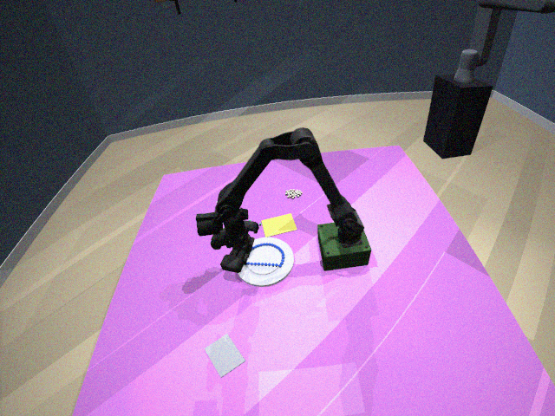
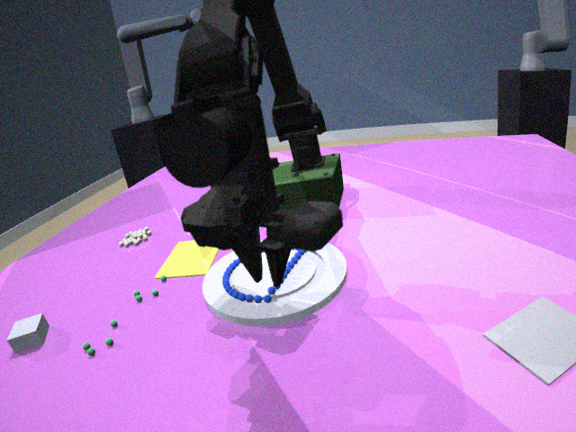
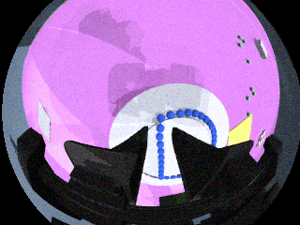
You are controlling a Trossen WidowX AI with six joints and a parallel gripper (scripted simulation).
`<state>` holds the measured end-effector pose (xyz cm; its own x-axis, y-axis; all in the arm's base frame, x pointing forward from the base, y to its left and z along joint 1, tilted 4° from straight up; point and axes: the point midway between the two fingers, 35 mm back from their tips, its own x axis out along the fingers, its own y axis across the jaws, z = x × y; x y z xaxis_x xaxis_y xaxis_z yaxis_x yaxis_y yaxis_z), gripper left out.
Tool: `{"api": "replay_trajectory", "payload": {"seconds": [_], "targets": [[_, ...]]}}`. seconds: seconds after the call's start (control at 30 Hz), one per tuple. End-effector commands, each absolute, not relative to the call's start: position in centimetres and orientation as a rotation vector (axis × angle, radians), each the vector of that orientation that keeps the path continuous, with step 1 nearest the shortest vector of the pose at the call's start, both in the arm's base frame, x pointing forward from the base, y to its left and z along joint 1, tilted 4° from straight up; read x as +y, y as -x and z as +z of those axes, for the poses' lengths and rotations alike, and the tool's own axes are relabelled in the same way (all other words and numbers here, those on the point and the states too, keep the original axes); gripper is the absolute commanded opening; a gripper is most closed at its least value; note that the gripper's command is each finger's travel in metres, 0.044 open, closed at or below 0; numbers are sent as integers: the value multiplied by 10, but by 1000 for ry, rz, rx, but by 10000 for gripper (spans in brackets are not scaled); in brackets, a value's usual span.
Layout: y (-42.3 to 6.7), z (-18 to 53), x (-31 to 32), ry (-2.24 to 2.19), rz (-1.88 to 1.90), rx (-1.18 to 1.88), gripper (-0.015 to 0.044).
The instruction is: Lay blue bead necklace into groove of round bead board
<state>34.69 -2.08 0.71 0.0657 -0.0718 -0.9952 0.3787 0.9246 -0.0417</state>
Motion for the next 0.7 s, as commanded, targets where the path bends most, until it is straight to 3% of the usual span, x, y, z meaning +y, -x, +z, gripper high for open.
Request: {"api": "replay_trajectory", "payload": {"seconds": [0.0,0.43,0.57,0.67], "targets": [[-344,-4,-22,-256,-351,1486,120],[-343,-12,-22,-257,-353,1488,120],[-344,-9,-22,-256,-350,1483,15],[-344,-9,-22,-256,-350,1483,0]]}}
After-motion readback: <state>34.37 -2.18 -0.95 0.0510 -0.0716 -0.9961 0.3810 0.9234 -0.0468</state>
